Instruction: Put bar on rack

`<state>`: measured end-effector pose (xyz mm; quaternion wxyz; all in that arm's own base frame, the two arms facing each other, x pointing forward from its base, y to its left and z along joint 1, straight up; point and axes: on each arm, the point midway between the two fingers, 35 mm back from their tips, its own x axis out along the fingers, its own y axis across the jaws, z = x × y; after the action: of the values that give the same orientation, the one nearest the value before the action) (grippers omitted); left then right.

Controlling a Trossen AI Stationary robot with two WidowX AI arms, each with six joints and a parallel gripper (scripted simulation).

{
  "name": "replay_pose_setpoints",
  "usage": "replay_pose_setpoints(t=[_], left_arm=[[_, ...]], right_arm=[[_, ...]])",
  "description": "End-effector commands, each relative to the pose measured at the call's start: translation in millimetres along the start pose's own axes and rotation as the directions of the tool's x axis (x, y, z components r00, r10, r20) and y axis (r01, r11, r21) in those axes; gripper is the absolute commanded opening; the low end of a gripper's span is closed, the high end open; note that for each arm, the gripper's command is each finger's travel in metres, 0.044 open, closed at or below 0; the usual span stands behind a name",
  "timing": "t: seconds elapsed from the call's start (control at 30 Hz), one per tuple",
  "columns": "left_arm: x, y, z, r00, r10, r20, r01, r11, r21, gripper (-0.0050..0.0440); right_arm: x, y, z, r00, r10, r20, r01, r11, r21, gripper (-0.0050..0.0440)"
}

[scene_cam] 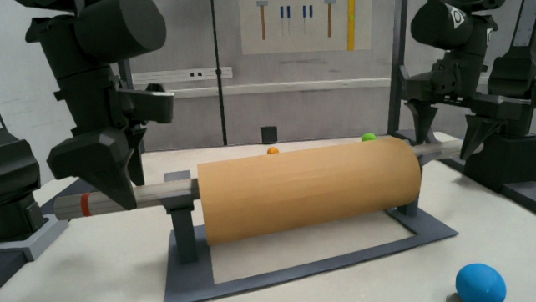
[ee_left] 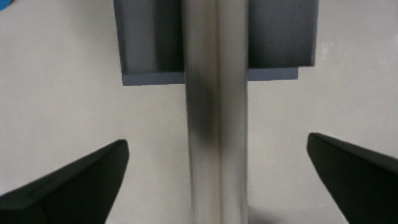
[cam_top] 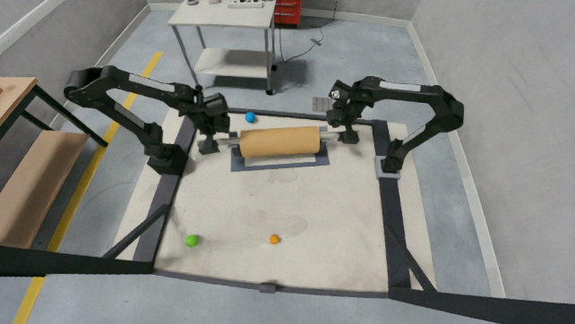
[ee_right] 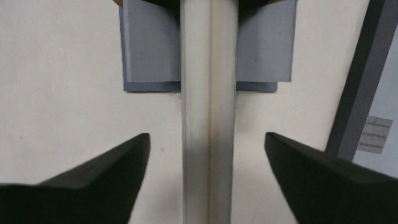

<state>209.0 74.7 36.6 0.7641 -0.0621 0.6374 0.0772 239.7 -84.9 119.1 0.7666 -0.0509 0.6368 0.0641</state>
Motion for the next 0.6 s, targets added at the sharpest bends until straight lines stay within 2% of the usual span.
replay_pose_setpoints(t=[0.0,0.47,0.57], left_arm=[[-4,1,6,1.000,0.006,0.022,-0.006,1.000,-0.002,0.0440],[-4,1,6,1.000,0.006,0.022,-0.006,1.000,-0.002,0.0440],[-18,2,8,0.999,0.008,0.036,-0.008,1.000,0.003,0.0440]], right_arm=[[-2,-1,1,1.000,-0.003,0.005,0.003,1.000,0.001,0.0440],[-2,-1,1,1.000,-0.003,0.005,0.003,1.000,0.001,0.0440],[-2,-1,1,1.000,-0.003,0.005,0.003,1.000,0.001,0.0440]])
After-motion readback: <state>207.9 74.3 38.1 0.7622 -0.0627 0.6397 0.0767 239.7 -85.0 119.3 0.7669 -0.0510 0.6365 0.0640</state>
